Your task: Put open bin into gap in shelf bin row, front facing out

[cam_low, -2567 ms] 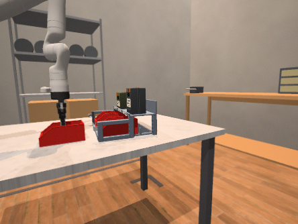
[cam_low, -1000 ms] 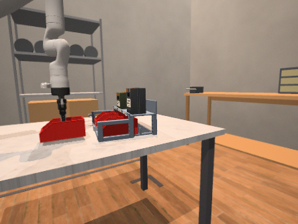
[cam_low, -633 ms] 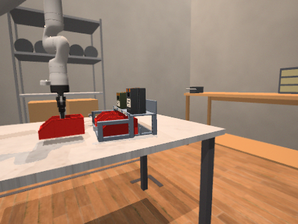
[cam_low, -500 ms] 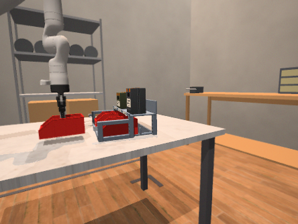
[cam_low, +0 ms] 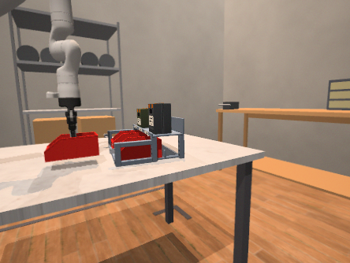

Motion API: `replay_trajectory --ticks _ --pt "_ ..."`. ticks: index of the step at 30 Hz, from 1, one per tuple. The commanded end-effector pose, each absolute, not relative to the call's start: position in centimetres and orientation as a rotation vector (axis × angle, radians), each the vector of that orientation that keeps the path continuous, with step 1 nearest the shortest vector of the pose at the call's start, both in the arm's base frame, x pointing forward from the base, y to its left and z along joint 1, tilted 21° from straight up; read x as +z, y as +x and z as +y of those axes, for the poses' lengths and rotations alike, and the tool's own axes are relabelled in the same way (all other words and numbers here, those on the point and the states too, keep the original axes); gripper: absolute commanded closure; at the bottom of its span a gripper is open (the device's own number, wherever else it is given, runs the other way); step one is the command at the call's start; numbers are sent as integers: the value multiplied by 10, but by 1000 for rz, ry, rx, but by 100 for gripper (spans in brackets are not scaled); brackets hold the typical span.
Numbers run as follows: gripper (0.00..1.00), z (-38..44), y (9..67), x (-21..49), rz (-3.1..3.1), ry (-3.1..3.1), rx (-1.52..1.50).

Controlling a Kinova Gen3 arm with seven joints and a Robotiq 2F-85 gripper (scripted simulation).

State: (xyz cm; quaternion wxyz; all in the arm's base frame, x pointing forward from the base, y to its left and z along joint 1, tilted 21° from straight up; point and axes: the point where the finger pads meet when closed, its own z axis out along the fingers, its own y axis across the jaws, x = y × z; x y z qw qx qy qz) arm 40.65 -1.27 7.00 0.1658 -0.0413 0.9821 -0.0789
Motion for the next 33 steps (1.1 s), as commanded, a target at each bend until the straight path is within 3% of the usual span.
replay_trajectory --ticks 1,33 --pt "90 -14 404 71 2799 -127 -229" --pt "90 -14 406 67 2799 -127 -229"
